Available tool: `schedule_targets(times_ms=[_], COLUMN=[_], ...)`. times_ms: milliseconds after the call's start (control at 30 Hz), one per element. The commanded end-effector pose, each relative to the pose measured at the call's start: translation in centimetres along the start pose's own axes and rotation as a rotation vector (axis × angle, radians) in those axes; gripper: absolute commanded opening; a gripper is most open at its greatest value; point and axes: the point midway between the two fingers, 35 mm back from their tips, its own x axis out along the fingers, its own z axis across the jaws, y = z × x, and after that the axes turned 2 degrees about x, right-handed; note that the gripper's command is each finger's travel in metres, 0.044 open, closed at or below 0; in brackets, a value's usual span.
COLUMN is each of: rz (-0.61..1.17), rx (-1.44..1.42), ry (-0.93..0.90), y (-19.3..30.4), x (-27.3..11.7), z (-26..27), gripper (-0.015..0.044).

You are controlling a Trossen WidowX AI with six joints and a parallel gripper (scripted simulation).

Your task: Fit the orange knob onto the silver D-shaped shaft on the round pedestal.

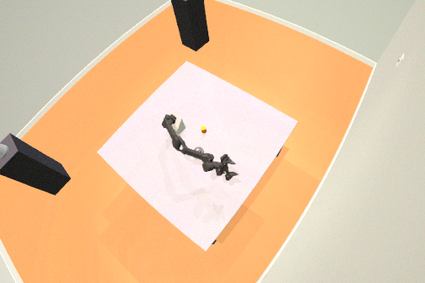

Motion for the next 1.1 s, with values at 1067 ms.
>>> schedule_targets(times_ms=[1067], rz=[1.538], rx=[-0.096], ry=[0.888], y=[29.1], x=[-27.9], z=[19.0], gripper=[0.0440])
